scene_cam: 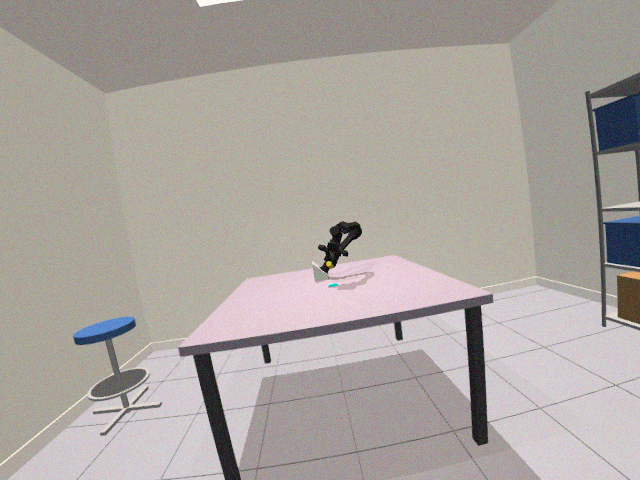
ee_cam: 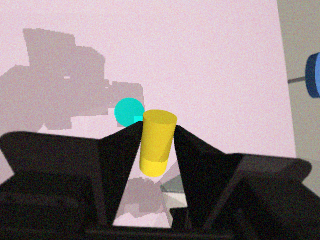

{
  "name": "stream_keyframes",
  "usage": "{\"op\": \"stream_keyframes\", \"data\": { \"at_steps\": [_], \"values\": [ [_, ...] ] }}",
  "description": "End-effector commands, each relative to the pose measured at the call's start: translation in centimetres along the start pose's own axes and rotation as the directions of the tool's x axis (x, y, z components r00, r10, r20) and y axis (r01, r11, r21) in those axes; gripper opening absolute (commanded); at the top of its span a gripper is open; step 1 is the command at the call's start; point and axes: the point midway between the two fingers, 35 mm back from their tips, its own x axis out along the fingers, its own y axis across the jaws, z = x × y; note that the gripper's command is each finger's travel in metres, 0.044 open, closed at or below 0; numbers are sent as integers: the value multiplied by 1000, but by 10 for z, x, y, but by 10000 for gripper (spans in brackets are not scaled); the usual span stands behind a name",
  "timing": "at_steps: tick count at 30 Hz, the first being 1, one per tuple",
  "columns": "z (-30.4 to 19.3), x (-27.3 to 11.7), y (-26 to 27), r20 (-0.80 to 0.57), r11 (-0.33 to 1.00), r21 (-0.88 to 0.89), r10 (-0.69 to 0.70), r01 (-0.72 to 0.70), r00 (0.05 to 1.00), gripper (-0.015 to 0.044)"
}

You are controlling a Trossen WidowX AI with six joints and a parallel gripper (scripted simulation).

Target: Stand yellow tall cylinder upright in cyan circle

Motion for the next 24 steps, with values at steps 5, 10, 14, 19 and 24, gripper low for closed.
{"op": "stream_keyframes", "data": {
  "at_steps": [5, 10, 14, 19, 24],
  "values": [
    [-3, 1, -1, 54, 1000, 4, -21, 21, 998, 105],
    [-4, 1, -1, 85, 1000, 8, -30, 29, 996, 105],
    [-5, 1, -1, 110, 999, 12, -36, 35, 993, 105],
    [-5, 1, -1, 142, 999, 17, -43, 41, 989, 105],
    [-6, 1, -1, 174, 999, 22, -49, 46, 984, 105]
  ]
}}
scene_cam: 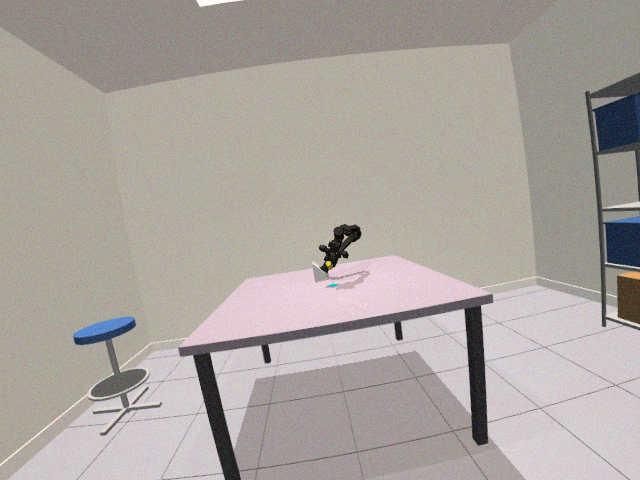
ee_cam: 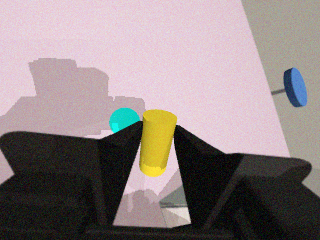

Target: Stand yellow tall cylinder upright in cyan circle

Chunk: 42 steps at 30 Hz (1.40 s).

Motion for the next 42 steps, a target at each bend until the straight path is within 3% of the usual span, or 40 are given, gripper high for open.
{"op": "stream_keyframes", "data": {
  "at_steps": [1, 42],
  "values": [
    [-2, 0, -1, 33, 1000, 3, -8, 8, 999, 105],
    [-3, 0, -2, 303, 998, 60, -19, 1, 953, 105]
  ]
}}
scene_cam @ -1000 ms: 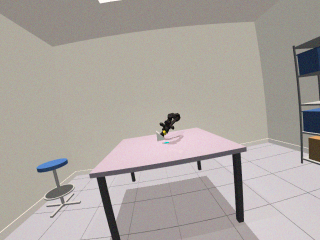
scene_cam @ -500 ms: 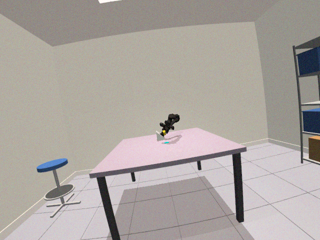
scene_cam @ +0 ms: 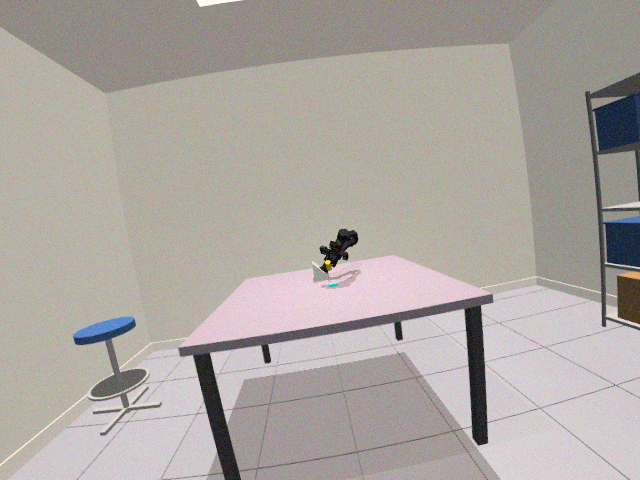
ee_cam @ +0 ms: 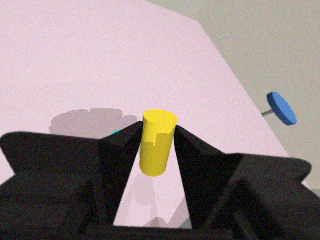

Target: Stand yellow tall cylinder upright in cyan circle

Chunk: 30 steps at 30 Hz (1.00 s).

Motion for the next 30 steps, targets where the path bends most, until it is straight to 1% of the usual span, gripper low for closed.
{"op": "stream_keyframes", "data": {
  "at_steps": [1, 30],
  "values": [
    [-1, 0, -1, 36, 1000, 8, 1, -2, 999, 105],
    [1, -1, -1, 232, 996, 67, 37, -53, 972, 105]
  ]
}}
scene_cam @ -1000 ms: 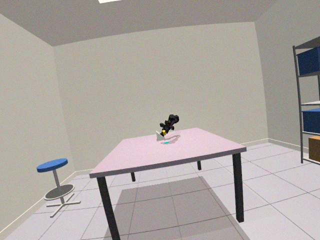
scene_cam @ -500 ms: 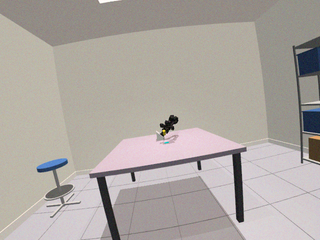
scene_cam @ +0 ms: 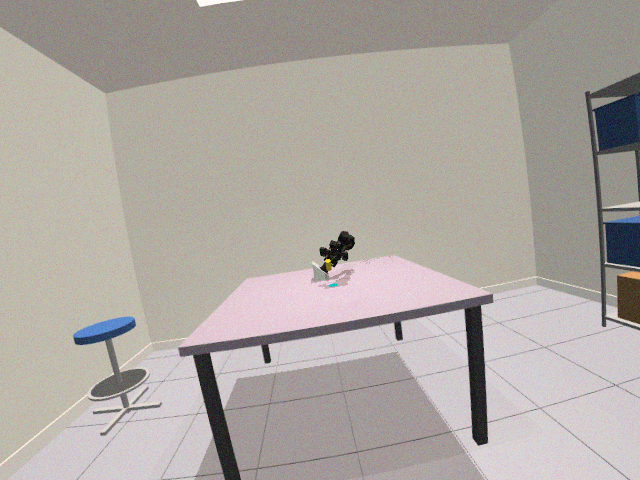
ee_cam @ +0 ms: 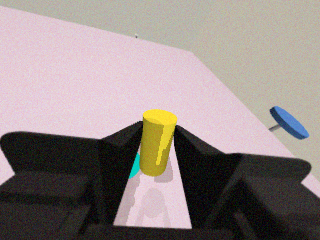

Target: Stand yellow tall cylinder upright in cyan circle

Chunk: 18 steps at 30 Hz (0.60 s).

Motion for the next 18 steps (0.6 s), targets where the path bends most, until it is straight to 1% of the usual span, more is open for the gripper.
{"op": "stream_keyframes", "data": {
  "at_steps": [1, 18],
  "values": [
    [0, 0, 0, 36, 1000, 12, 8, -9, 999, 105],
    [2, -1, 0, 150, 997, 57, 46, -55, 988, 105]
  ]
}}
